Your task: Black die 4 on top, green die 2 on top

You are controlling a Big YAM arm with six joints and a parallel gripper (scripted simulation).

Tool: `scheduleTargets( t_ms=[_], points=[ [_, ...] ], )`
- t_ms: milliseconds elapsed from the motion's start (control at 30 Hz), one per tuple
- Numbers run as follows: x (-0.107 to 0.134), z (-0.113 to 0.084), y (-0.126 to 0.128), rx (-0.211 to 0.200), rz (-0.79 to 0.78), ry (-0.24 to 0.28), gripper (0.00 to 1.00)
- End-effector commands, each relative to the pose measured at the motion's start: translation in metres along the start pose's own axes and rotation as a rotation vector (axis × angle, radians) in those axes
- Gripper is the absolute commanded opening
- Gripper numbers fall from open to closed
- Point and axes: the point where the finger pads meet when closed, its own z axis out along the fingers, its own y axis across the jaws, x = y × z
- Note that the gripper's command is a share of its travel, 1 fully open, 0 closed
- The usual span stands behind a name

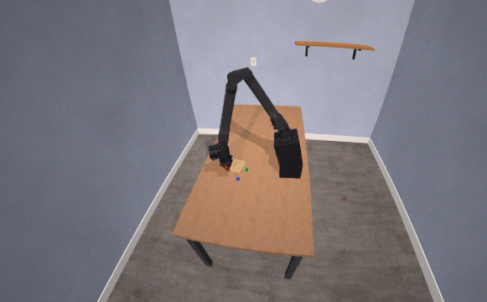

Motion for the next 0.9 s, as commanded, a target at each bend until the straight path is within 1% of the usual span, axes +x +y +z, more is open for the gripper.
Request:
scheduleTargets(
  t_ms=[0,33,133,167,233,267,333,367,433,467,533,567,600,667,700,867],
  points=[
    [-0.001,-0.001,0.002,0.002,0.007,-0.002,0.14],
    [-0.006,-0.005,0.003,-0.003,0.009,-0.016,0.14],
    [-0.007,-0.007,0.003,-0.004,0.009,-0.02,0.14],
    [-0.008,-0.007,0.0,-0.003,0.01,-0.02,0.14],
    [-0.015,-0.01,-0.014,-0.006,0.006,-0.024,0.14],
    [-0.017,-0.01,-0.028,-0.004,0.008,-0.018,0.14],
    [-0.026,-0.011,-0.067,-0.002,0.015,-0.017,0.14],
    [-0.029,-0.011,-0.067,-0.003,0.015,-0.022,0.14],
    [-0.036,-0.013,-0.111,0.0,0.022,-0.024,0.14],
    [-0.036,-0.013,-0.111,0.0,0.022,-0.024,0.14],
    [-0.036,-0.015,-0.144,0.002,0.028,-0.025,0.14],
    [-0.036,-0.016,-0.152,0.003,0.029,-0.025,0.14],
    [-0.036,-0.016,-0.156,0.003,0.03,-0.025,0.14],
    [-0.036,-0.016,-0.156,0.003,0.03,-0.025,0.14],
    [-0.036,-0.016,-0.147,-0.003,0.008,-0.025,0.14],
    [-0.035,-0.015,-0.147,-0.002,0.008,-0.023,0.14]
  ],
)
